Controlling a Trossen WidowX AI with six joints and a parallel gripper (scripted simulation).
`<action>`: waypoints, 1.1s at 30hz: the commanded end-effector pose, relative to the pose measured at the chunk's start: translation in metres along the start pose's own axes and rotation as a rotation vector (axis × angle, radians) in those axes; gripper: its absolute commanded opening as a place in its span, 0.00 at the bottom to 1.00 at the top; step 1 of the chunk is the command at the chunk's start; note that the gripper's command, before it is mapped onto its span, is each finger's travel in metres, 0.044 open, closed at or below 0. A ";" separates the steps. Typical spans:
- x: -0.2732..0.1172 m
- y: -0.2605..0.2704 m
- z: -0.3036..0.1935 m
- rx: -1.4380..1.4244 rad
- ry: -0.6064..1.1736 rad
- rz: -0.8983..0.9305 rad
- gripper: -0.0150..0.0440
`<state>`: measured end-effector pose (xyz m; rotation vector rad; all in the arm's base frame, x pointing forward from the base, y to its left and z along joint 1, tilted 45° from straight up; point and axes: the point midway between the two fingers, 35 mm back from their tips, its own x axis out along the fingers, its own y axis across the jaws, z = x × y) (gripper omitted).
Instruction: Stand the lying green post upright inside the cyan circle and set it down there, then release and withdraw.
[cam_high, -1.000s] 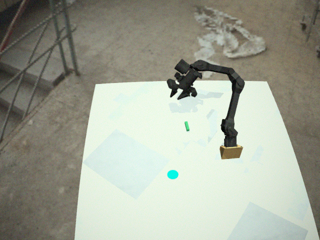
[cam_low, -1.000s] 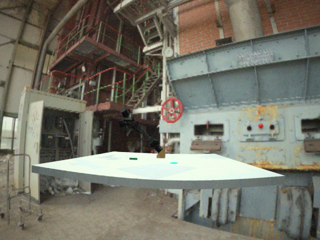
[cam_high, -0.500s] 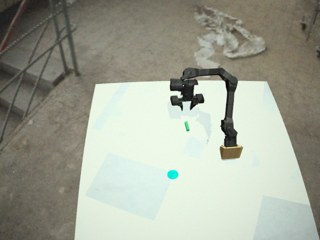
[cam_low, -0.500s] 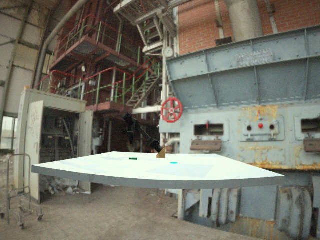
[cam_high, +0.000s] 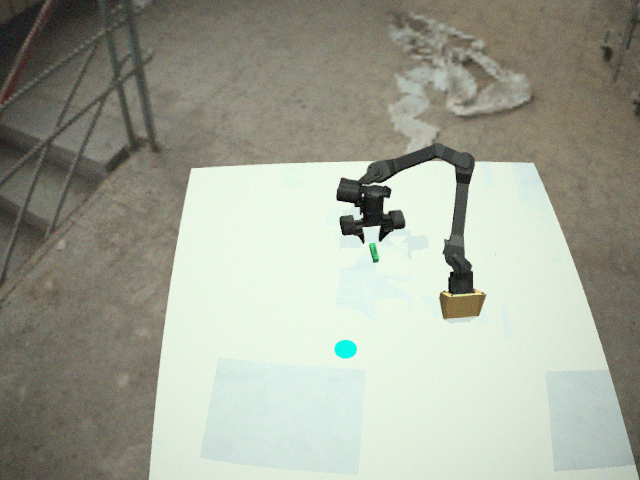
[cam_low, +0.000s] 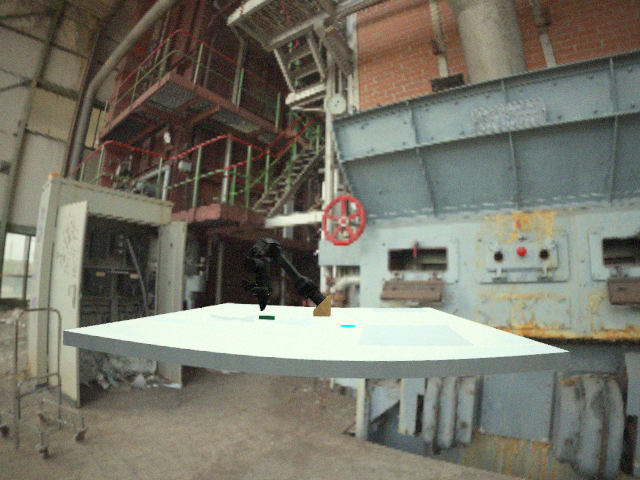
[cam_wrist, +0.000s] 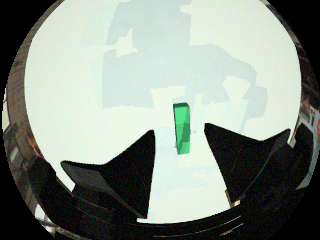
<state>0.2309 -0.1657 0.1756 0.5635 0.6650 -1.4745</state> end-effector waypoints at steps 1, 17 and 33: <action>0.030 -0.007 0.003 0.000 -0.014 0.004 0.65; 0.030 -0.006 0.003 0.000 -0.014 0.004 0.29; -0.017 0.001 0.000 0.002 0.005 0.004 0.29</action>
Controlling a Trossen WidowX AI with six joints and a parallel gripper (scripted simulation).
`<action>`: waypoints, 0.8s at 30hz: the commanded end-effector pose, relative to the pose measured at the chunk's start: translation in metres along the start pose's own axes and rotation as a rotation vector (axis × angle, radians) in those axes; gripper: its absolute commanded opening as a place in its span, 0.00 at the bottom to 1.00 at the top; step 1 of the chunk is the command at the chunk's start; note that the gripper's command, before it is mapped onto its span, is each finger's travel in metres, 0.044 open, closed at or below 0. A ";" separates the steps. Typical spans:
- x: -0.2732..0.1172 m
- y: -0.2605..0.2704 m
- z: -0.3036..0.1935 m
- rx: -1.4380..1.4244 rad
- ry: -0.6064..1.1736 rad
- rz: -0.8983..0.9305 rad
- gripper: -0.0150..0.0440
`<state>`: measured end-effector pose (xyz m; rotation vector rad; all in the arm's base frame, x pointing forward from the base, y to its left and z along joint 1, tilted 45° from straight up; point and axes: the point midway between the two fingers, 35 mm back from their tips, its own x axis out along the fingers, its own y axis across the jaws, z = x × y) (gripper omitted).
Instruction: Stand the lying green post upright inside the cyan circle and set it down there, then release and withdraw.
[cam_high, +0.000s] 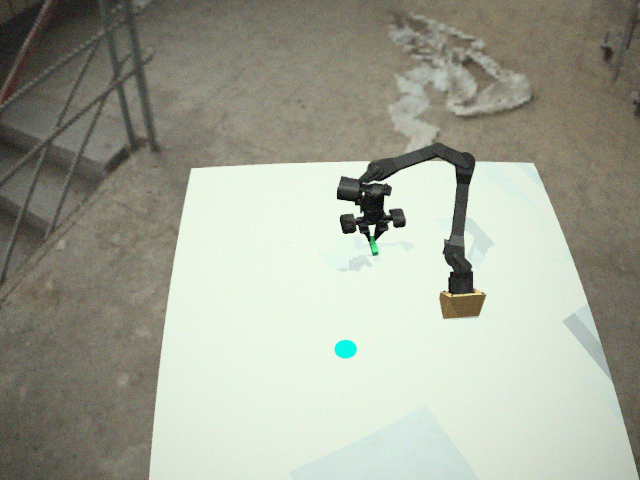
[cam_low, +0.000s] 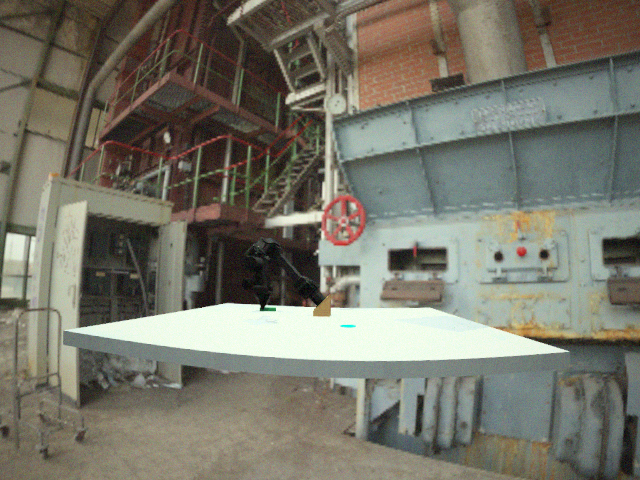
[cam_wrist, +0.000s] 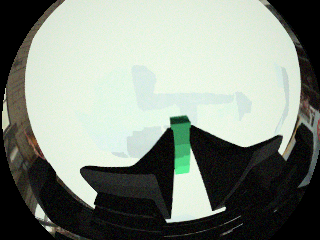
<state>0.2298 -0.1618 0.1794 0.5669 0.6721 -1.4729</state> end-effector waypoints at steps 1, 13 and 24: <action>-0.014 0.002 0.000 0.004 -0.002 0.004 0.29; -0.052 0.000 -0.001 0.002 -0.004 0.003 0.29; -0.081 -0.005 0.000 -0.001 -0.015 0.003 0.29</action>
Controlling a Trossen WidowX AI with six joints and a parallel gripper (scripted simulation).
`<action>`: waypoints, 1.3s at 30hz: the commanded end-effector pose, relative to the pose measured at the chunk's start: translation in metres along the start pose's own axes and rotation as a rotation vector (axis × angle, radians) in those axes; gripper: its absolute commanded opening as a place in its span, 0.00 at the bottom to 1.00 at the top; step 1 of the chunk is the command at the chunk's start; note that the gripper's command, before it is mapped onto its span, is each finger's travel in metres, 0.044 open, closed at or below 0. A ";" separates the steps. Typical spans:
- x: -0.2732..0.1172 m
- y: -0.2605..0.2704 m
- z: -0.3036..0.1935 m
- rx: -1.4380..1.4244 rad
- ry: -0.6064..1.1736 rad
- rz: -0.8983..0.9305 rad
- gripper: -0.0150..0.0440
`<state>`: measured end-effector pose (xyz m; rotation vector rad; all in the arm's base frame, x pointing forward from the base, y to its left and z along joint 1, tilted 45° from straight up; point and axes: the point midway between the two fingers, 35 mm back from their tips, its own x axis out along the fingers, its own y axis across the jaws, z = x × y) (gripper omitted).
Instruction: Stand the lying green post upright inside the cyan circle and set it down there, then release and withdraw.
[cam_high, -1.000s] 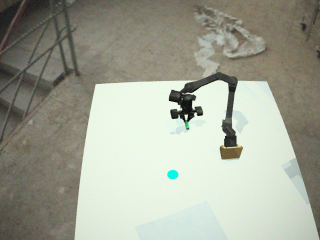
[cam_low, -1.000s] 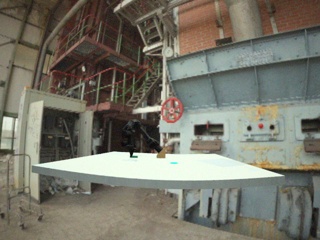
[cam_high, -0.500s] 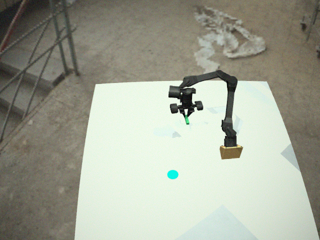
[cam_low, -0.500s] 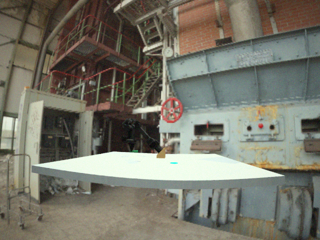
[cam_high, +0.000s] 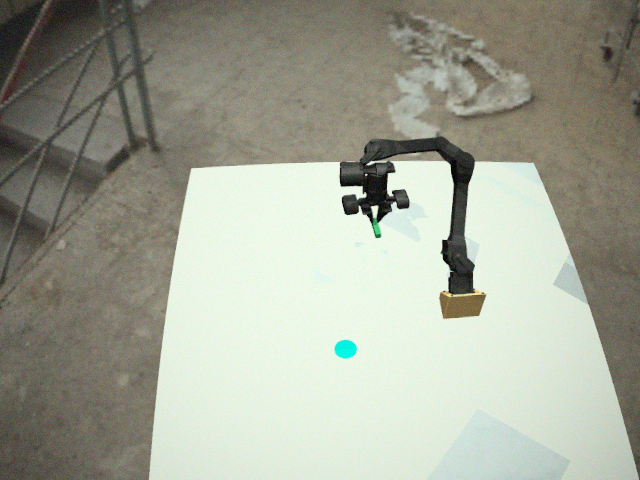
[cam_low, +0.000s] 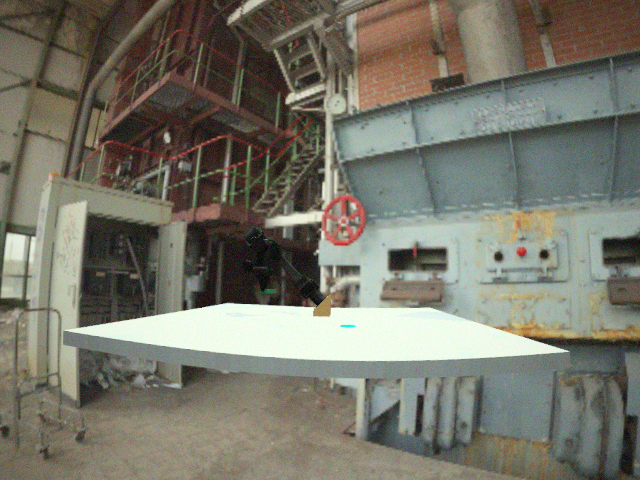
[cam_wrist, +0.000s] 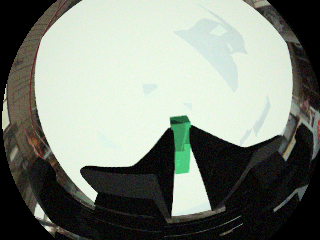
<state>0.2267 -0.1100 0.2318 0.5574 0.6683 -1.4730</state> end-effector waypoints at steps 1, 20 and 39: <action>-0.008 -0.001 0.001 0.000 -0.006 0.004 0.29; -0.014 0.041 -0.030 -0.387 0.015 0.018 0.29; -0.021 0.079 -0.071 -0.787 0.026 0.033 0.29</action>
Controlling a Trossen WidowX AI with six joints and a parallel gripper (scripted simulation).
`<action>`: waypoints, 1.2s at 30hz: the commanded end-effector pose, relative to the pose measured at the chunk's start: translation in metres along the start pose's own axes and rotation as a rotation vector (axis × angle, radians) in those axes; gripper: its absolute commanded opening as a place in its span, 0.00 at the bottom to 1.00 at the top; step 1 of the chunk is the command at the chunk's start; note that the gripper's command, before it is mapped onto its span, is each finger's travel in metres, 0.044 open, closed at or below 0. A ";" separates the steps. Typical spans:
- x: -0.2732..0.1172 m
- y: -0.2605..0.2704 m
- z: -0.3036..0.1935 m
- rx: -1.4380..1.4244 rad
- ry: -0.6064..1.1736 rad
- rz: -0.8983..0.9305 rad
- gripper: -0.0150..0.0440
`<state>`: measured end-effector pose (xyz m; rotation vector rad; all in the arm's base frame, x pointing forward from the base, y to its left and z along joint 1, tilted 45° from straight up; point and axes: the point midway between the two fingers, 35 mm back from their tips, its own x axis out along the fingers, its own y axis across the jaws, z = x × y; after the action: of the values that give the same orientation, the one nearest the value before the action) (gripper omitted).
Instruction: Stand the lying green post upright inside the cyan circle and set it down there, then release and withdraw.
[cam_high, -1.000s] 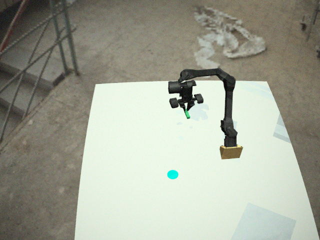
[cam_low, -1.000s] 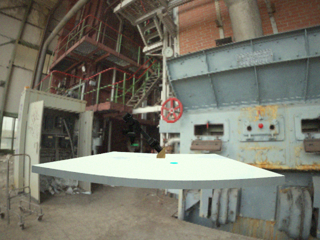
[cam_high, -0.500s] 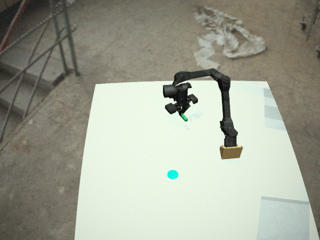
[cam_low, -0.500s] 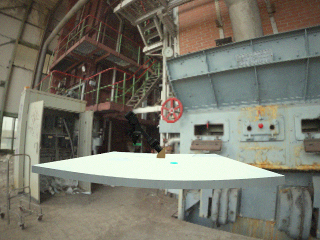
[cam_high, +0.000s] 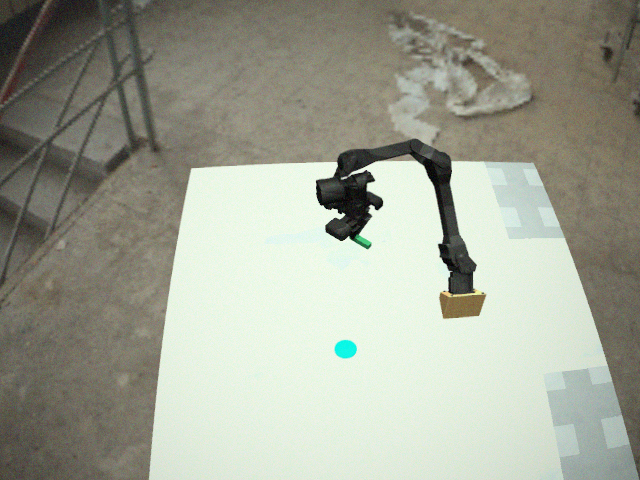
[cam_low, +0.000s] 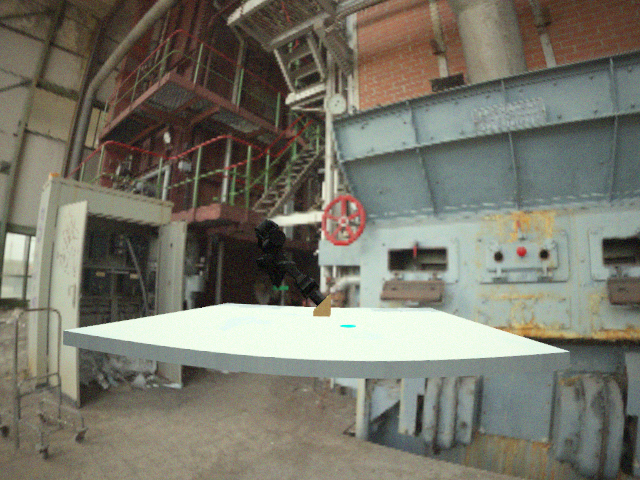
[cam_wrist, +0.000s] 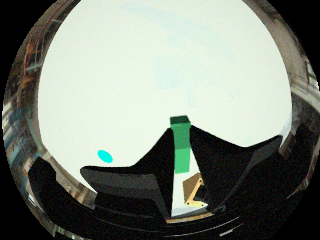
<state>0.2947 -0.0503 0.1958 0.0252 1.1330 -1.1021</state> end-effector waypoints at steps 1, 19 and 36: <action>-0.003 0.014 -0.002 -0.092 -0.001 0.011 0.29; -0.008 0.067 -0.019 -0.470 0.002 0.019 0.29; -0.010 0.115 -0.043 -0.826 0.001 0.020 0.29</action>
<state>0.3423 0.0273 0.1323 -0.5522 1.4902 -0.6079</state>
